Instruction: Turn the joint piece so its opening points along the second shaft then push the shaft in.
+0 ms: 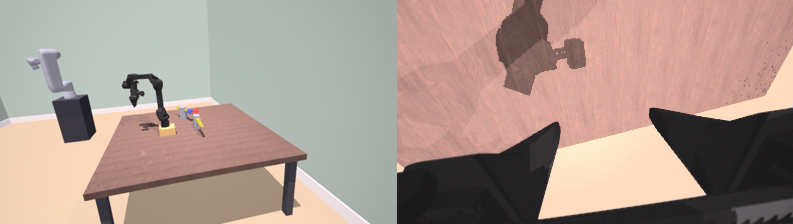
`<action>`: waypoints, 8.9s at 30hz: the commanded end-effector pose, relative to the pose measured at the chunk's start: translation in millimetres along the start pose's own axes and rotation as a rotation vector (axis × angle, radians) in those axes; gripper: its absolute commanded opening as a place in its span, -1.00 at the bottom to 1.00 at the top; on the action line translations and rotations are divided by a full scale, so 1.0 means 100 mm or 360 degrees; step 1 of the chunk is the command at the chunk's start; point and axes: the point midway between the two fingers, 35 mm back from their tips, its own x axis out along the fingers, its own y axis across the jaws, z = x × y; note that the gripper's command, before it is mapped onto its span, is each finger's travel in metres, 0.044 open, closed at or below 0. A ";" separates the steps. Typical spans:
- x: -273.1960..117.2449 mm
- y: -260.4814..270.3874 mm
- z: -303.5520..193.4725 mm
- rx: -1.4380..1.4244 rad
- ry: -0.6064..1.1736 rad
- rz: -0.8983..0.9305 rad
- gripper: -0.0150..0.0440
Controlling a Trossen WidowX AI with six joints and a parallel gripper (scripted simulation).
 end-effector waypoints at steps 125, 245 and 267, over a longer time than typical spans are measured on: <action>0.58 0.27 6.10 0.0502 -0.0473 0.0214 1.00; 0.92 0.45 5.64 0.0501 -0.0466 0.0215 0.12; 0.92 0.45 5.64 0.0501 -0.0466 0.0215 0.12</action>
